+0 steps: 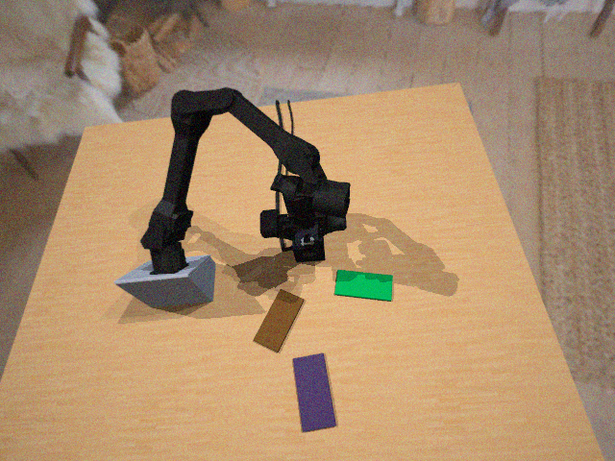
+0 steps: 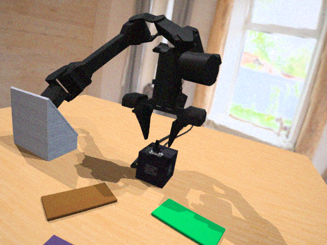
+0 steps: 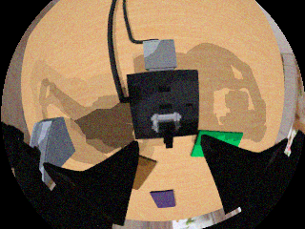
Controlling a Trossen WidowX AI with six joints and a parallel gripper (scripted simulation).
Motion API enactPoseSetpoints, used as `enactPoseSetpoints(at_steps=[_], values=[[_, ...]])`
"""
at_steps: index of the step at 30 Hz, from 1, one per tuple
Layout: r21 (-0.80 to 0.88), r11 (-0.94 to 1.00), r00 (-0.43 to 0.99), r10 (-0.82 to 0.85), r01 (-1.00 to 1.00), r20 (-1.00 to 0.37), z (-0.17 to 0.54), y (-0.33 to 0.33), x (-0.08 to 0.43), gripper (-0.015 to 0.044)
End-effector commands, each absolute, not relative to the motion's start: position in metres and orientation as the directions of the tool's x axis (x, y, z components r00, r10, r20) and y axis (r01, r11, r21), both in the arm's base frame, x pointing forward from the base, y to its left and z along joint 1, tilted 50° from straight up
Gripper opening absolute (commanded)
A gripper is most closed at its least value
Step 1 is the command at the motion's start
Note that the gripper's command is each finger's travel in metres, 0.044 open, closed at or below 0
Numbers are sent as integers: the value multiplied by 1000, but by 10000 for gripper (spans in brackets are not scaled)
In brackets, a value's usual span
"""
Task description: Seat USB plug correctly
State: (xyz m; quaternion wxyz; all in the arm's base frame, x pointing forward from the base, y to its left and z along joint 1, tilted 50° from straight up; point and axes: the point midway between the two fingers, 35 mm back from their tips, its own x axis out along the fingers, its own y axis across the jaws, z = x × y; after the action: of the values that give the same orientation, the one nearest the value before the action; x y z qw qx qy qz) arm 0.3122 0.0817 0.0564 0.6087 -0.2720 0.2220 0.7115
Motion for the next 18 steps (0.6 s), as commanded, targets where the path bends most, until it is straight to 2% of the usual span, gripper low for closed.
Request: enactPoseSetpoints(at_steps=[1, 7, 10, 18], values=[[-16, -160, -111, 745, -987, -658, 57, 82, 312, 177], [-16, -160, -111, 745, -987, -658, 57, 82, 312, 20], [-16, -160, -111, 745, -987, -658, 57, 82, 312, 0], [-16, -160, -111, 745, -987, -658, 57, 82, 312, 0]])
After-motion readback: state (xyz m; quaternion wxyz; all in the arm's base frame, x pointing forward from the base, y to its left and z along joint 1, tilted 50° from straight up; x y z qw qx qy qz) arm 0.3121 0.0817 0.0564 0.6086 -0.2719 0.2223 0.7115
